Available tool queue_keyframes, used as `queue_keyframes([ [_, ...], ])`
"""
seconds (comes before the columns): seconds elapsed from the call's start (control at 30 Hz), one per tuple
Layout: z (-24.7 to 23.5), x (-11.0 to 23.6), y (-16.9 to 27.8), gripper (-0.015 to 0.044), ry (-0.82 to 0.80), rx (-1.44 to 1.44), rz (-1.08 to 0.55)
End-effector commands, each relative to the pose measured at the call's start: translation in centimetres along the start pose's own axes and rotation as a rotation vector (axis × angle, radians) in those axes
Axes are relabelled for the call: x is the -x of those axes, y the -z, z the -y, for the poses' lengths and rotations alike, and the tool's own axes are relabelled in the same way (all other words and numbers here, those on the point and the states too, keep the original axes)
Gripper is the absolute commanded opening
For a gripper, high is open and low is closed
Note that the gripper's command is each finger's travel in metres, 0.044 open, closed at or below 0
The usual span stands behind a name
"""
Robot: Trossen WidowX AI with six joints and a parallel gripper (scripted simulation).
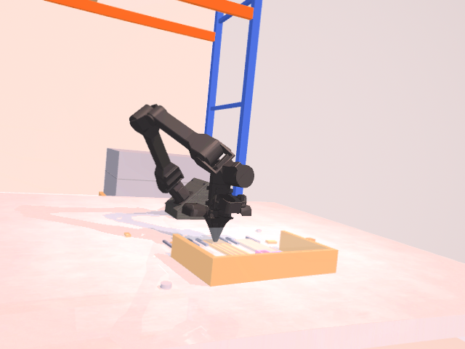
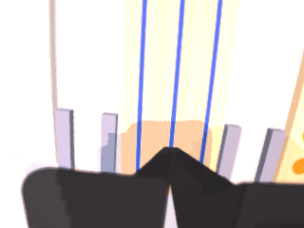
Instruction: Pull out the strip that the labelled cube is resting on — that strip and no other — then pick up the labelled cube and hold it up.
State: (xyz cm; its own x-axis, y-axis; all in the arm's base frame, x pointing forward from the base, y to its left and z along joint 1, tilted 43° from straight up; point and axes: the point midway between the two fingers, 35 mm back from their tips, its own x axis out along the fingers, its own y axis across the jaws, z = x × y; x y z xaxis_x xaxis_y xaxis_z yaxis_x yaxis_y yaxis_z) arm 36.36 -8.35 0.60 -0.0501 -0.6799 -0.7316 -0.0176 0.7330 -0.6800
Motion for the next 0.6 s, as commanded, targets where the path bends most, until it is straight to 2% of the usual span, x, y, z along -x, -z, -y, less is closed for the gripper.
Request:
queue_keyframes([
  [0.0,-0.2,-0.4,1.3,0.0000,0.003,0.011,-0.017],
  [0.57,-0.3,-0.5,3.8,0.0000,0.003,0.012,-0.018],
])
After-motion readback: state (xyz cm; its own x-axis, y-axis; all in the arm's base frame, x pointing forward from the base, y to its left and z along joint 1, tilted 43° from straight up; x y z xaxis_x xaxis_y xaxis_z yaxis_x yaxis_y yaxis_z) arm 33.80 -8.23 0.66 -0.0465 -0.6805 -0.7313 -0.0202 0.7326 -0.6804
